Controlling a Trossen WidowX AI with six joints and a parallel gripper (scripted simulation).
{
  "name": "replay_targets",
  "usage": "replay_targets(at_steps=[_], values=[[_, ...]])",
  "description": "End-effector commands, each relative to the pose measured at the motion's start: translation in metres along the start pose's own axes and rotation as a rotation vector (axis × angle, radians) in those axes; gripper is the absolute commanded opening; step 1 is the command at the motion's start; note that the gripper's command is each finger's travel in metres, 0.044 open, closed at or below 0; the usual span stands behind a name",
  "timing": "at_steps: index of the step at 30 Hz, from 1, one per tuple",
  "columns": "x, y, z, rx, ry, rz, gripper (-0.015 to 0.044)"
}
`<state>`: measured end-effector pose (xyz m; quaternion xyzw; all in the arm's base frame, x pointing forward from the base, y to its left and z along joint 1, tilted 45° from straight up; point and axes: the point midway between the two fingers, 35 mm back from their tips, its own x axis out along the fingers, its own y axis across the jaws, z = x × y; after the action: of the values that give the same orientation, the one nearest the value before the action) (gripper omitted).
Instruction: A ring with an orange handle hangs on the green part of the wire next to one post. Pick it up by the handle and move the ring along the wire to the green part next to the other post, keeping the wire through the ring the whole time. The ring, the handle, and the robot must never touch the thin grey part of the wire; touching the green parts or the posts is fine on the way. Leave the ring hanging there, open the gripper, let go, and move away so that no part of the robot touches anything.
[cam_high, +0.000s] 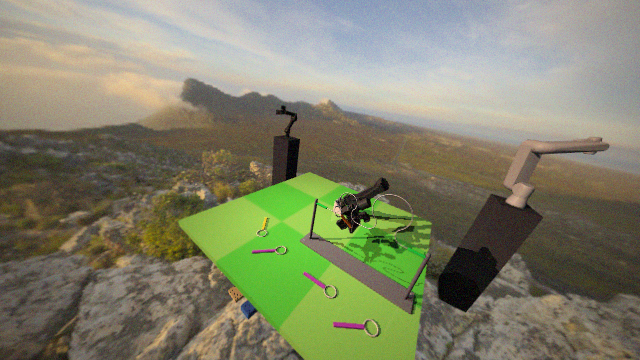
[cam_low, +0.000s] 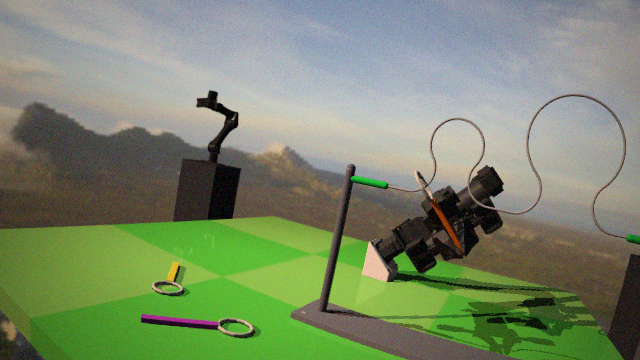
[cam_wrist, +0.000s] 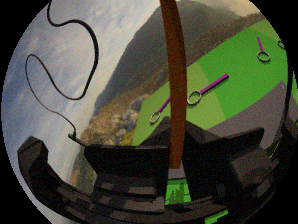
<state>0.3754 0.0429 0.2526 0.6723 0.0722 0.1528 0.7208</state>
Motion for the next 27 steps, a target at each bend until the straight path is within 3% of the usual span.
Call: replay_targets(at_steps=[1, 27], values=[[-0.003, -0.019, 0.0, -0.096, 0.016, -0.051, -0.015], [-0.025, -0.093, 0.027, -0.534, 0.073, -0.25, -0.015]])
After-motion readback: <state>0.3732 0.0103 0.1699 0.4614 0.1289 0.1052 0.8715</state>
